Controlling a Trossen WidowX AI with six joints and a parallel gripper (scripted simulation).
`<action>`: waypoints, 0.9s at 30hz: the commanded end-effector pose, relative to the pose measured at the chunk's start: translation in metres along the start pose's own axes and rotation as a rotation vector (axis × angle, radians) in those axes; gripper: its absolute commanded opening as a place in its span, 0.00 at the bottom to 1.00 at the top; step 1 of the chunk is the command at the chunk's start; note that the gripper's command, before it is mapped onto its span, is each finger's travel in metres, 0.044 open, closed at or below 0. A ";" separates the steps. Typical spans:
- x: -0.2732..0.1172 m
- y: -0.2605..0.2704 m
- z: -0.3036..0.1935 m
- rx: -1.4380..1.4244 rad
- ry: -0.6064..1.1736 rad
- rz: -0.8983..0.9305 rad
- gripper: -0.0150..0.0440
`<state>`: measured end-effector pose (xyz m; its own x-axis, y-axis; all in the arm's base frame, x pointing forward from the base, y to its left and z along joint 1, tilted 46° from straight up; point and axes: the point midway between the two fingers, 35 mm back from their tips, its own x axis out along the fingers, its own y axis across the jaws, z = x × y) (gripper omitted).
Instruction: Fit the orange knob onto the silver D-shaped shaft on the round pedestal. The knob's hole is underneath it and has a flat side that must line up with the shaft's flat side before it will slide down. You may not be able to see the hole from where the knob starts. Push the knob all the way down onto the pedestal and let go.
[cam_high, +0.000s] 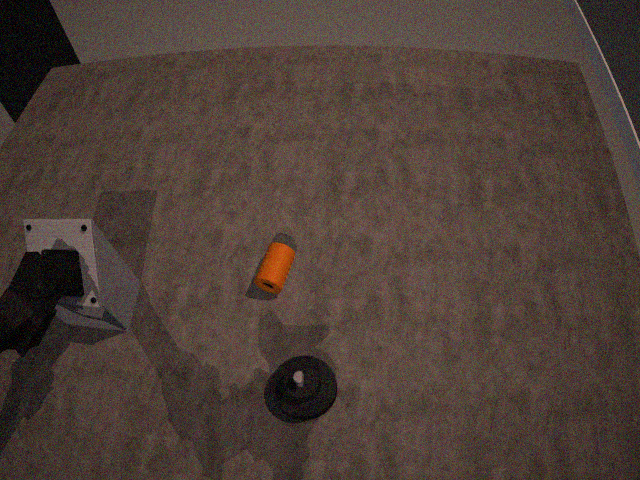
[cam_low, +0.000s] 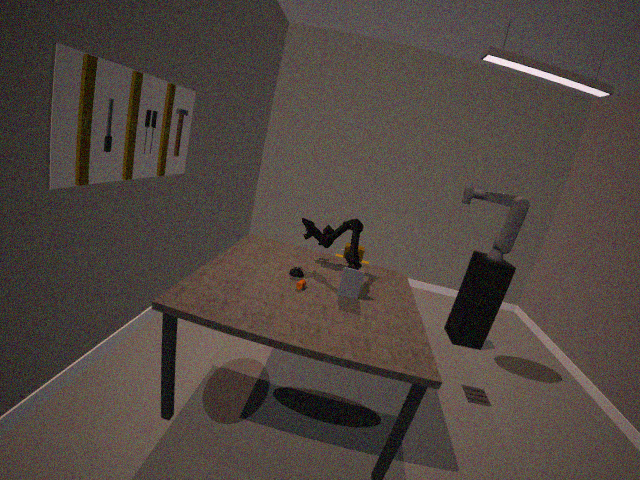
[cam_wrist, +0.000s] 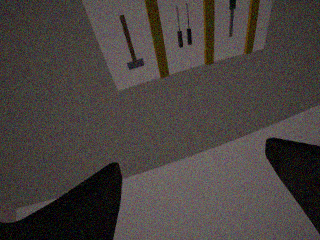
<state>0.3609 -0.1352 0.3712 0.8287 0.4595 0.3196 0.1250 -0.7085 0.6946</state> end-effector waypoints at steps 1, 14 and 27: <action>0.002 -0.001 0.002 -0.004 -0.002 0.003 0.98; 0.073 -0.090 0.120 -0.296 -0.331 -0.079 1.00; 0.086 -0.217 0.174 -0.543 -0.503 -0.495 1.00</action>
<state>0.4960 -0.0695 0.1886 0.9536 0.2621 -0.1481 0.2221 -0.2805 0.9338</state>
